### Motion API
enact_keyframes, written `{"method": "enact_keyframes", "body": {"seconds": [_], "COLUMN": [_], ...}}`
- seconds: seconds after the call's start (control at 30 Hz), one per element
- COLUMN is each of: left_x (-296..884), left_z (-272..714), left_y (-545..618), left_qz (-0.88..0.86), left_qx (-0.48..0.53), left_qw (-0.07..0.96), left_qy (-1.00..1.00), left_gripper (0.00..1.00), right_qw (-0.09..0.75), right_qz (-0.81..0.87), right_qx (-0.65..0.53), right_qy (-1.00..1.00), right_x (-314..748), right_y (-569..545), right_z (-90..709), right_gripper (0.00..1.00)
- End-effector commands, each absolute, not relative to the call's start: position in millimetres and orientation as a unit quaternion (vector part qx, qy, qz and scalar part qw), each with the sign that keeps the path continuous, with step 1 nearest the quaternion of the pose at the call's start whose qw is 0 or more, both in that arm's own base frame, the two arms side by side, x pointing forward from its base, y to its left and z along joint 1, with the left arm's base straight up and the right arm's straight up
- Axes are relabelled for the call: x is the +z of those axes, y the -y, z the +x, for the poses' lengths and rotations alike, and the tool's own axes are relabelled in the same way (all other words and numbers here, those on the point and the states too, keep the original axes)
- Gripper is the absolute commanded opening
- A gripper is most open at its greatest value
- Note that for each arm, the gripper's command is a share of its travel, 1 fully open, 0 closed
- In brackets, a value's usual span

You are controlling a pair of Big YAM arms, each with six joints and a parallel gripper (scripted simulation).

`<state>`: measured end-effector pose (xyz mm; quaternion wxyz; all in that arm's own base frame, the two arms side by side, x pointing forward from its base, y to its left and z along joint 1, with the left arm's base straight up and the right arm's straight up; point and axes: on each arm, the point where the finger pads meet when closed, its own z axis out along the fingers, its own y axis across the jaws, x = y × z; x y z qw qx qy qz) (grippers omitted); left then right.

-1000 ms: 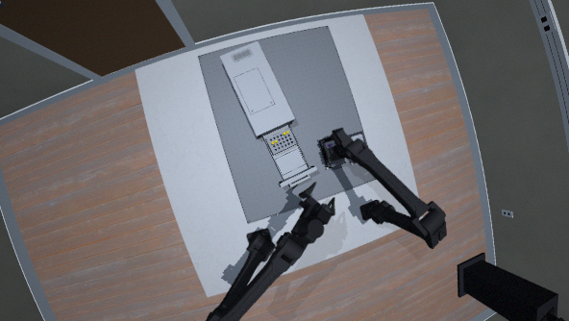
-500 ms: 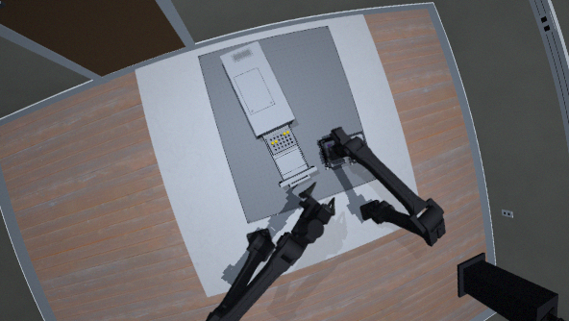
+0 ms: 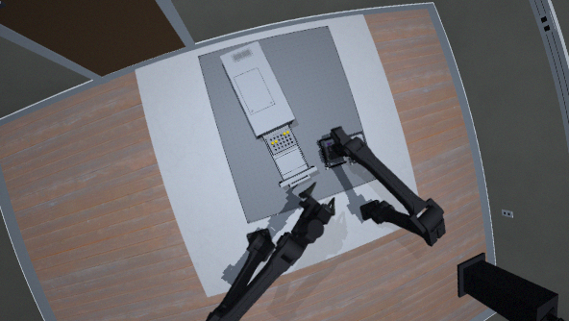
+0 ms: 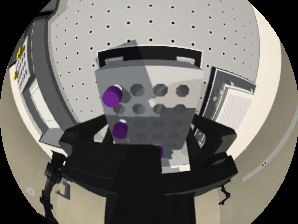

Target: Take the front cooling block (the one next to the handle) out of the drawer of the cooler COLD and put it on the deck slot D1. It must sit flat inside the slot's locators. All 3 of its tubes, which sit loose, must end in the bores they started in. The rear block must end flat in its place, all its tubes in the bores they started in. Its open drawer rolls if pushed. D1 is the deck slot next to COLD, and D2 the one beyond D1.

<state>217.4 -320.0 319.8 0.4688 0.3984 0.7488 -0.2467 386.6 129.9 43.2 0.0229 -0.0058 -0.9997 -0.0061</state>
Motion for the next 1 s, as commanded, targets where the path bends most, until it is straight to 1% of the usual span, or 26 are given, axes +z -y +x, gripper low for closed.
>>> {"method": "enact_keyframes", "body": {"seconds": [0.0, 0.57, 0.6, 0.63, 0.97], "left_x": [341.5, 341.5, 341.5, 341.5, 341.5], "left_z": [219.4, 219.4, 219.4, 219.4, 219.4], "left_y": [324.0, 324.0, 324.0, 324.0, 324.0], "left_qz": [0.388, 0.388, 0.388, 0.388, 0.388], "left_qx": [-0.26, -0.26, -0.26, -0.26, -0.26], "left_qw": [0.484, 0.484, 0.484, 0.484, 0.484], "left_qy": [-0.74, -0.74, -0.74, -0.74, -0.74], "left_gripper": [1.0, 1.0, 1.0, 1.0, 1.0], "right_qw": [-0.048, -0.06, -0.06, -0.06, -0.079], "right_qz": [-0.002, -0.002, -0.002, -0.002, -0.002], "right_qx": [-0.03, -0.032, -0.032, -0.032, -0.037], "right_qy": [0.998, 0.998, 0.998, 0.998, 0.996], "right_x": [84.0, 81.3, 81.3, 81.3, 102.9], "right_y": [-141.6, -141.2, -141.2, -141.3, -136.7], "right_z": [422.2, 421.7, 421.7, 421.7, 432.9], "right_gripper": [0.84, 0.84, 0.96, 1.0, 1.0]}}
